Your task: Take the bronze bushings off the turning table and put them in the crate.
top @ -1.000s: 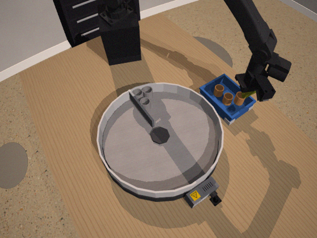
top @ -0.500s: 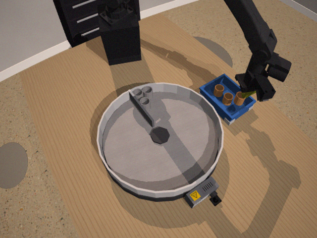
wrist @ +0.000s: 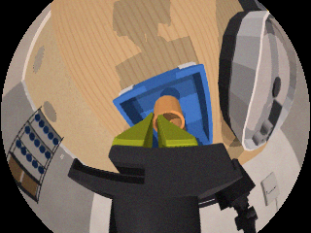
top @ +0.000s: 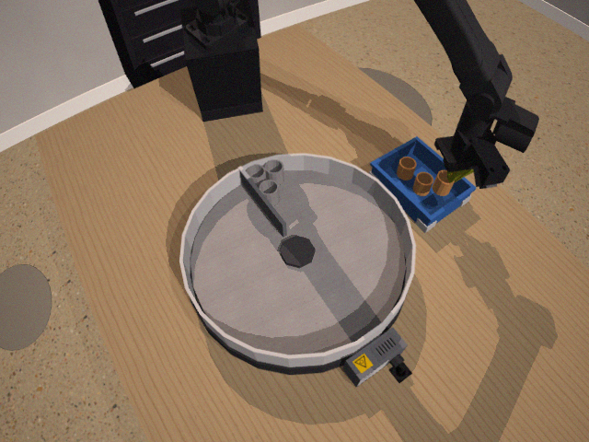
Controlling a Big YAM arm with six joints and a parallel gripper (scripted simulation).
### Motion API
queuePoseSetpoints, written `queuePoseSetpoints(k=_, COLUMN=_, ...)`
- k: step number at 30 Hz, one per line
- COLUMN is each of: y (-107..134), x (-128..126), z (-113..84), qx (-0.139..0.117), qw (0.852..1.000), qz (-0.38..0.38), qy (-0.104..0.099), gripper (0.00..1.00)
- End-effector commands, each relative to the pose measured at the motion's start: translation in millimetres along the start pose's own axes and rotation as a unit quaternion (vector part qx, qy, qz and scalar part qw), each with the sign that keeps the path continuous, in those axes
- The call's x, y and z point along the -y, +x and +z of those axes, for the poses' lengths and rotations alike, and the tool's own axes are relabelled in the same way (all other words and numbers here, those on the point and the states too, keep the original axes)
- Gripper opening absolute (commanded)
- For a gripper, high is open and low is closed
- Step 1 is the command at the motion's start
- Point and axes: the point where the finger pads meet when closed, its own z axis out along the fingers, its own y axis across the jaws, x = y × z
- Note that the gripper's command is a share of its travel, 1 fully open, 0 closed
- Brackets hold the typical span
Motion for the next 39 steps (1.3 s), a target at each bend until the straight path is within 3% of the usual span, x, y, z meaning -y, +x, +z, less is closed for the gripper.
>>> queuePoseSetpoints(k=1, y=-1.5, x=-12.8, z=-13.0, qx=0.013, qw=1.000, qz=-0.007, qy=-0.016, gripper=0.00)
queuePoseSetpoints(k=39, y=2.0, x=-14.1, z=-12.2, qx=0.013, qw=1.000, qz=-0.004, qy=-0.017, gripper=0.00)
